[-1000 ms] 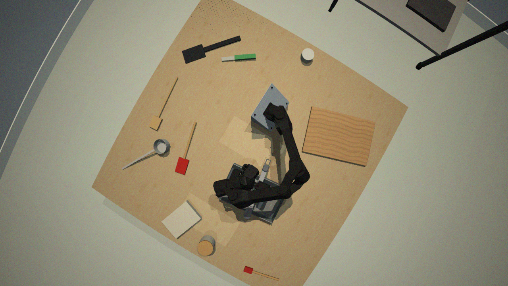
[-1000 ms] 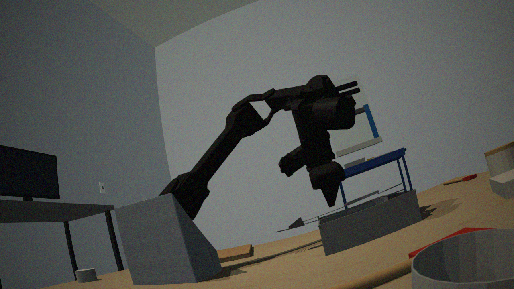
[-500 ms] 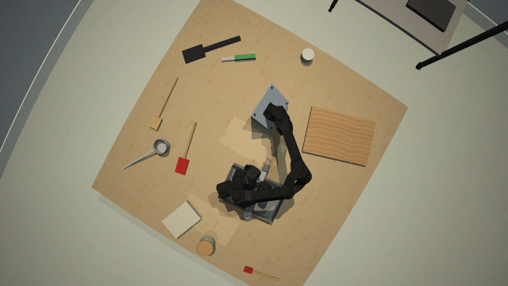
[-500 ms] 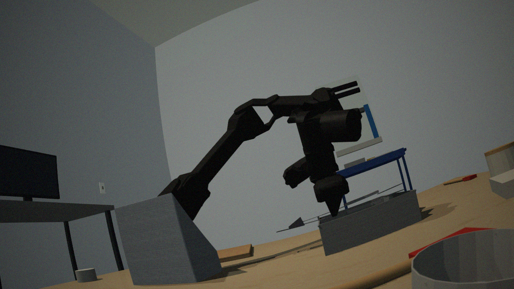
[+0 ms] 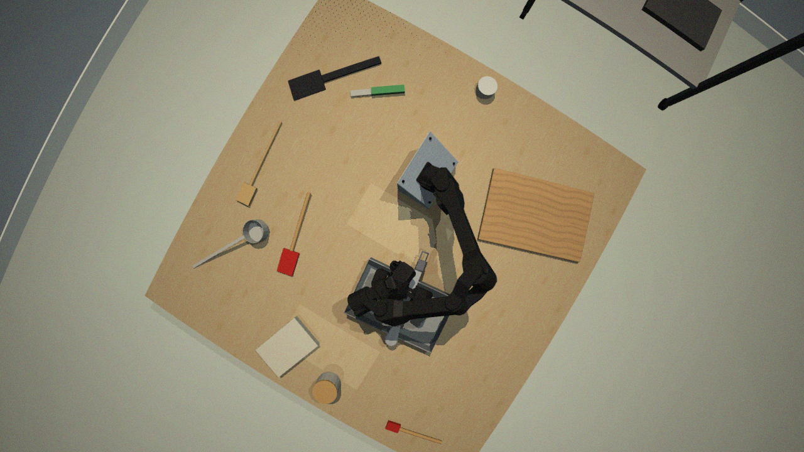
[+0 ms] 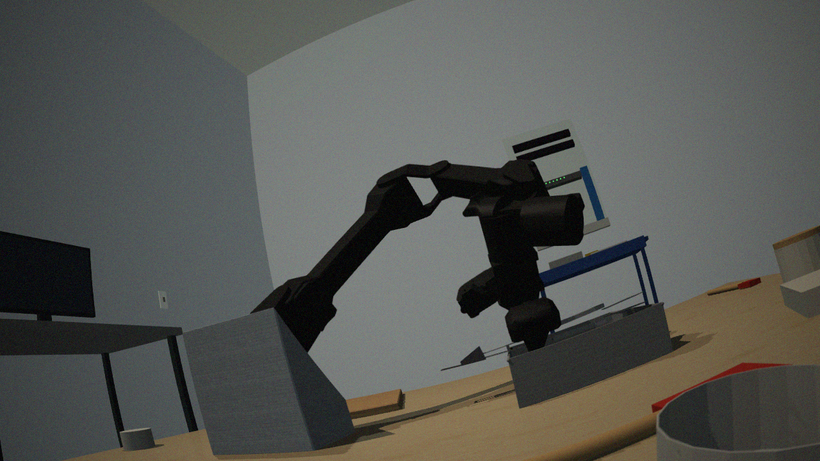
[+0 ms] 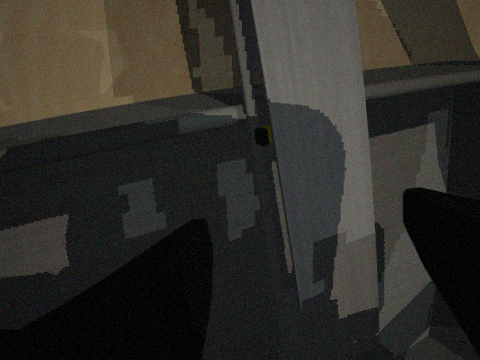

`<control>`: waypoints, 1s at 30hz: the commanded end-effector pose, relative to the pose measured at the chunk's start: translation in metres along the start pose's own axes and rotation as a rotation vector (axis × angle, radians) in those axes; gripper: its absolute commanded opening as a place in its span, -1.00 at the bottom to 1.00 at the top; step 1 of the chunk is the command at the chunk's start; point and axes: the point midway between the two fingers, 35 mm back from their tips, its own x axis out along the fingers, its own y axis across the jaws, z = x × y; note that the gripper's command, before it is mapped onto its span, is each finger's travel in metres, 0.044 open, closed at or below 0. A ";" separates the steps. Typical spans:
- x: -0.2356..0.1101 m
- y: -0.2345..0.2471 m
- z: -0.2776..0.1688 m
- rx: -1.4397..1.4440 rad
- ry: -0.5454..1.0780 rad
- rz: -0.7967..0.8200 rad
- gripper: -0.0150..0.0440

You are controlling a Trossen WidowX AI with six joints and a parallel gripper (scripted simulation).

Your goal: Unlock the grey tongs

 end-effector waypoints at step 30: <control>0.020 -0.002 0.002 -0.009 -0.008 -0.030 -0.53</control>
